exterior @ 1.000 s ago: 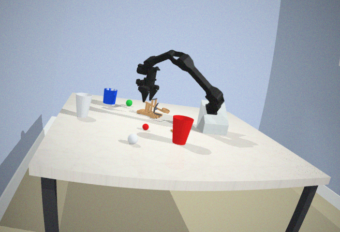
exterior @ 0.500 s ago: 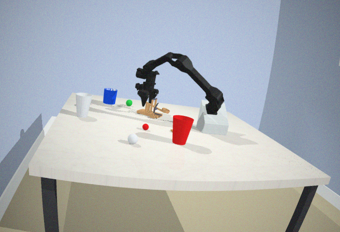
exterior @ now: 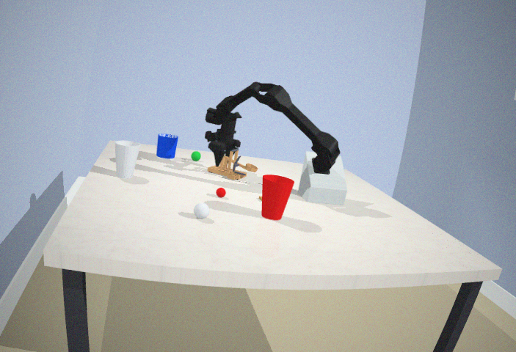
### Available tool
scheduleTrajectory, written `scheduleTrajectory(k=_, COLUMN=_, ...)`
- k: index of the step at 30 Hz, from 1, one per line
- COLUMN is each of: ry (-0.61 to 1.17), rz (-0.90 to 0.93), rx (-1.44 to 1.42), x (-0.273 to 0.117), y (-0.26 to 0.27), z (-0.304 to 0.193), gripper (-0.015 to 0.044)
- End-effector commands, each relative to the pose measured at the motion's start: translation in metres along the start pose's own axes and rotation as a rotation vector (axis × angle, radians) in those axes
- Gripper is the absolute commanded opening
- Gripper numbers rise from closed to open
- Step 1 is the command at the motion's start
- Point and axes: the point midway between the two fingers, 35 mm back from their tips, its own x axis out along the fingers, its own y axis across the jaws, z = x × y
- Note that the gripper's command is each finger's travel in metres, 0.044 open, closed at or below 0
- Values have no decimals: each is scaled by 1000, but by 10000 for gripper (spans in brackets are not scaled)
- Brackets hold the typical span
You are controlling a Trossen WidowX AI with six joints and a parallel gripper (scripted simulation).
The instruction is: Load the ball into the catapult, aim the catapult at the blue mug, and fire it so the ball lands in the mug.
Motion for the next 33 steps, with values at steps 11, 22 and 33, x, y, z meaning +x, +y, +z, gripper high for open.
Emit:
scheduleTrajectory(k=11, ry=-1, rz=0, rx=-1, x=-1, y=0, z=0, gripper=112)
scheduleTrajectory(k=22, ry=-1, rz=0, rx=1, x=-51, y=0, z=0, gripper=0)
scheduleTrajectory(k=33, ry=-1, rz=1, rx=1, x=-40, y=0, z=2, gripper=0)
